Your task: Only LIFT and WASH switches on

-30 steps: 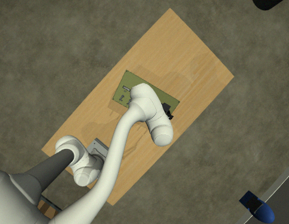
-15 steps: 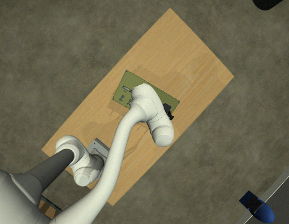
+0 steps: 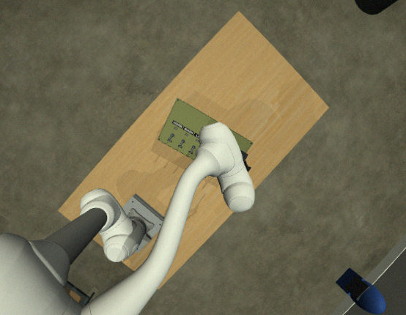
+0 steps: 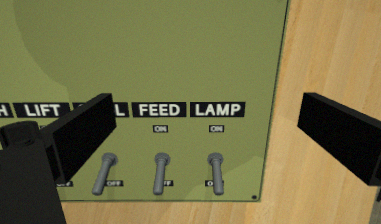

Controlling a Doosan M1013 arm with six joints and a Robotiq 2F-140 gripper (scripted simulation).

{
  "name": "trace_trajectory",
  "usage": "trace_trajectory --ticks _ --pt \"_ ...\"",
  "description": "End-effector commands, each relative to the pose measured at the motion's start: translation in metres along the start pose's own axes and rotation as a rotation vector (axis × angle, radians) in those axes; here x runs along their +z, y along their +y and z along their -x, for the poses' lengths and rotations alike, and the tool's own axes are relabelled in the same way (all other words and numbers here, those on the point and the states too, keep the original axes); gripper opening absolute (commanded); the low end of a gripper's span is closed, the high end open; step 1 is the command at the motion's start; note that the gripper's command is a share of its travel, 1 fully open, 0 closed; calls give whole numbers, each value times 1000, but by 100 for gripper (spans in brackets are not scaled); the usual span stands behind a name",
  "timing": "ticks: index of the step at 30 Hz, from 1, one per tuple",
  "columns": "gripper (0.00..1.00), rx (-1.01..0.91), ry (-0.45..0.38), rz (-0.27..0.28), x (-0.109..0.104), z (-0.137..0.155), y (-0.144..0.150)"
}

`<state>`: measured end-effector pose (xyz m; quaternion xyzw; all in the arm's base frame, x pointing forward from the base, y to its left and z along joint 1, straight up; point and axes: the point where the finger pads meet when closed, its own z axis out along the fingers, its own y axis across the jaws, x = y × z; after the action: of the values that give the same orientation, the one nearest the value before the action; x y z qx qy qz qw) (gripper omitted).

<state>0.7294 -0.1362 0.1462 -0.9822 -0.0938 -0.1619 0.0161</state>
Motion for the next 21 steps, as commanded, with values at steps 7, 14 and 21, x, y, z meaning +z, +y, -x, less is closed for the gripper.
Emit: trace_trajectory --ticks 7,14,21 --pt "100 0 2 0 -1 -1 26" --pt "100 0 2 0 -1 -1 29" --pt "100 0 2 0 -1 -1 29"
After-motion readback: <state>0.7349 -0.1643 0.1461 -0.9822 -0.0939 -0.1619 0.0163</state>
